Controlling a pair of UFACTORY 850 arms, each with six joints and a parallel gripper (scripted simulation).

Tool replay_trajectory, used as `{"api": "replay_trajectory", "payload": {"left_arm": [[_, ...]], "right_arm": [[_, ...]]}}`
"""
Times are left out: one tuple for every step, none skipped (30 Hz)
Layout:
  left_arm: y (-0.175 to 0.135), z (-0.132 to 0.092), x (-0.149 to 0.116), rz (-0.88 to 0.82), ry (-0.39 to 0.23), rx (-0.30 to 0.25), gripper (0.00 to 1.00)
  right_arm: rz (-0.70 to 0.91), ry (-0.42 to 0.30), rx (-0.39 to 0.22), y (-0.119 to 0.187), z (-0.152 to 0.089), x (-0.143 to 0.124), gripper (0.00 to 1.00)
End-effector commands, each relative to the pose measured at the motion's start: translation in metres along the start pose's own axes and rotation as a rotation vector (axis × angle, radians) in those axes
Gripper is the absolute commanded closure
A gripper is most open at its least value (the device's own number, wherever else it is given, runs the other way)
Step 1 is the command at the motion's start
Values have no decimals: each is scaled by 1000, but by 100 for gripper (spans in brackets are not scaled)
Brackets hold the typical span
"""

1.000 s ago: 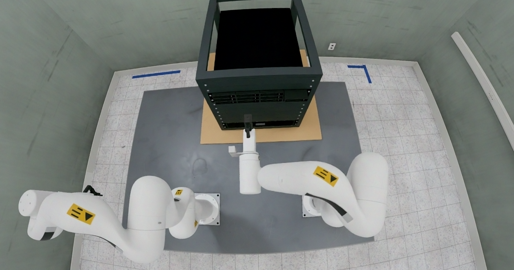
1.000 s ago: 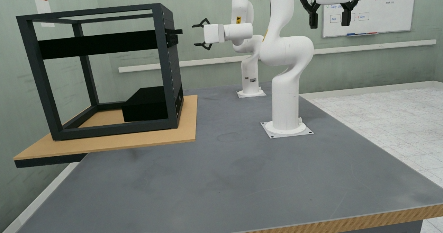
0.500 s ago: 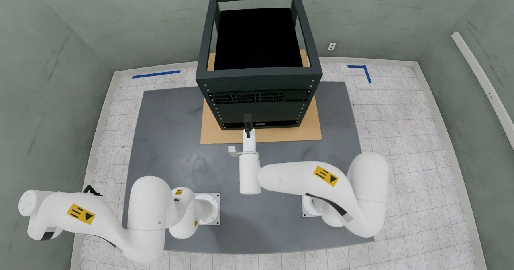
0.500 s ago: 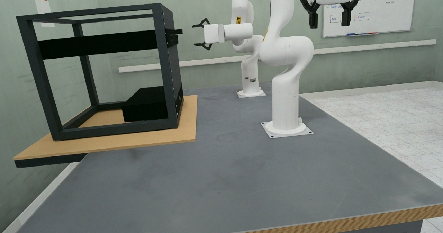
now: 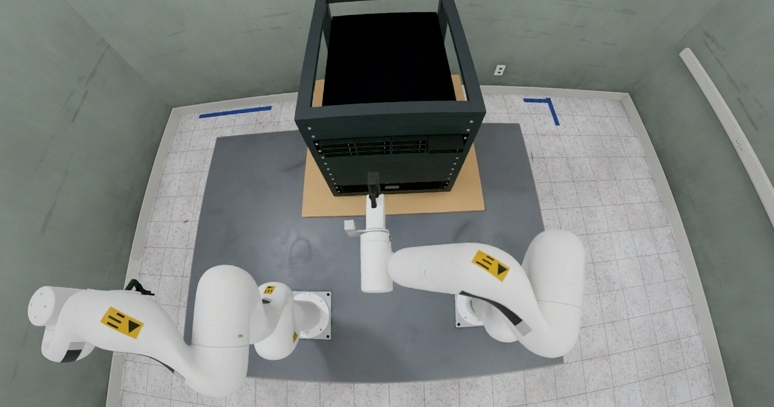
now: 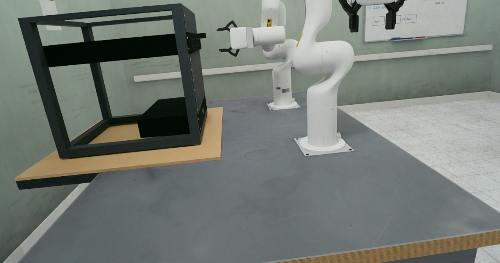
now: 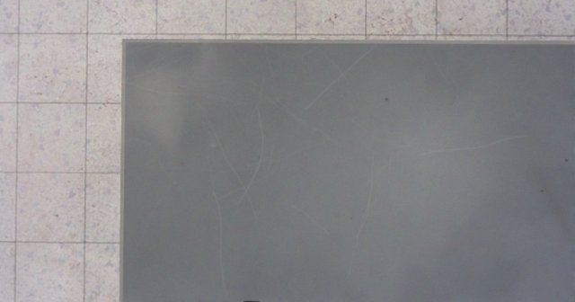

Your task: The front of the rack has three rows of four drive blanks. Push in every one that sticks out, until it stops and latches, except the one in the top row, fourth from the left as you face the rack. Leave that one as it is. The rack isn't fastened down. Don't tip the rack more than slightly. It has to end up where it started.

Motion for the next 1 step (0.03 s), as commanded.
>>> {"api": "replay_trajectory", "payload": {"left_arm": [[0,-1,0,0,2,0,0]], "right_arm": [[2,0,-1,1,0,0,0]]}}
Point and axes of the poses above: on each arm, the point where the finger pads meet when closed, its own z axis out along the fingers, its own y axis across the jaws, x = y × z, the point moved 8 cm from there along -z, back along the fingers, and after that the axes turned 7 degrees about -z, right-handed, at the moved point
